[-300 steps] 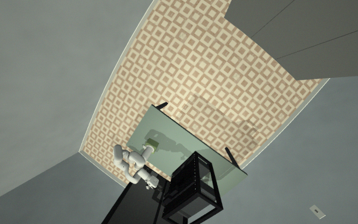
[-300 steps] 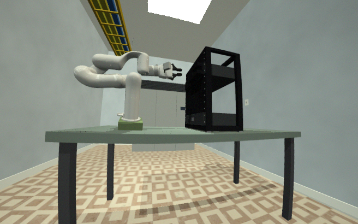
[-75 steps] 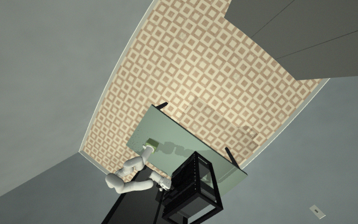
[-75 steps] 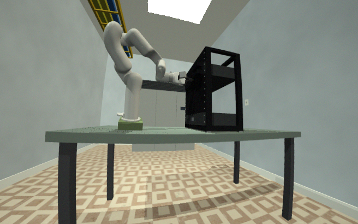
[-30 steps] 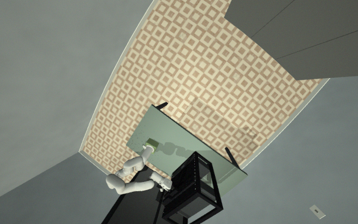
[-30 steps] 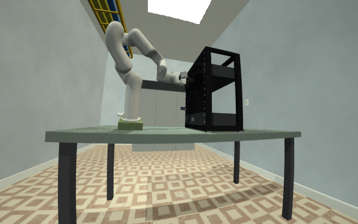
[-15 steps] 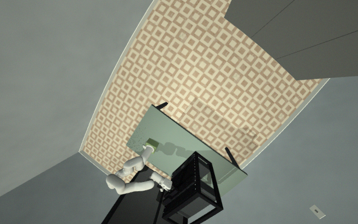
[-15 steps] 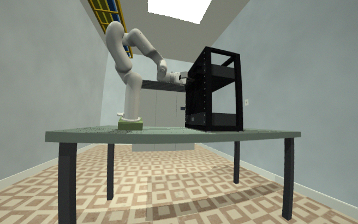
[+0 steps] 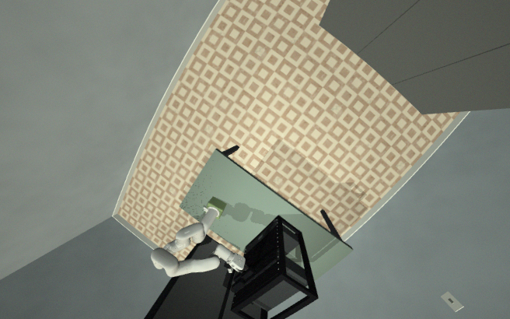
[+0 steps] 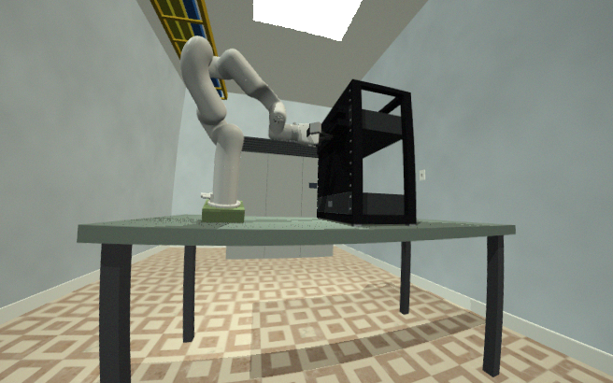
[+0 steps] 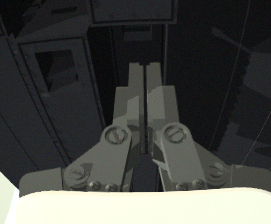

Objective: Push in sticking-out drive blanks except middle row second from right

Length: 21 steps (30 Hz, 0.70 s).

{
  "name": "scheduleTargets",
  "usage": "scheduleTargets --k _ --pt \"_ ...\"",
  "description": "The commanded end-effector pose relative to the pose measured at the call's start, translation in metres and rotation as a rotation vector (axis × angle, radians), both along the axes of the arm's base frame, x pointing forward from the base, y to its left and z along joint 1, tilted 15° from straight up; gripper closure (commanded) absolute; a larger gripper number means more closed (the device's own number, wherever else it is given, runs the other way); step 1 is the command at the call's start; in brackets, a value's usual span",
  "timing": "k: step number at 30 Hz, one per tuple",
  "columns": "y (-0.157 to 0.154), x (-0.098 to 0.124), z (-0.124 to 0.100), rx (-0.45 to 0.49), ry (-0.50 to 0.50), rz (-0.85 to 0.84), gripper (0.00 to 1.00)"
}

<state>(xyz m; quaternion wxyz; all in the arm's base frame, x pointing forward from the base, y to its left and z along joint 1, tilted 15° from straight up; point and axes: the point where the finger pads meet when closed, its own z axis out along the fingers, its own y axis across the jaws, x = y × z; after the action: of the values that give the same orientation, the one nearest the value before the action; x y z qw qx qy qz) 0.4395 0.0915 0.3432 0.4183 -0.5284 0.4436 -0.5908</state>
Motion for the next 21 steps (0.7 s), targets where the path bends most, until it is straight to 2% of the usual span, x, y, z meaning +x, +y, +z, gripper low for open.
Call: scheduleTargets --k 1,12,14,21 --pt "0.001 -0.006 0.001 0.001 -0.002 -0.001 1.0" --pt "0.006 -0.067 -0.002 0.001 -0.002 -0.001 1.0" --pt "0.006 -0.067 -0.002 0.001 -0.002 -0.001 1.0" --pt "0.007 -0.091 -0.003 0.001 -0.002 -0.001 1.0"
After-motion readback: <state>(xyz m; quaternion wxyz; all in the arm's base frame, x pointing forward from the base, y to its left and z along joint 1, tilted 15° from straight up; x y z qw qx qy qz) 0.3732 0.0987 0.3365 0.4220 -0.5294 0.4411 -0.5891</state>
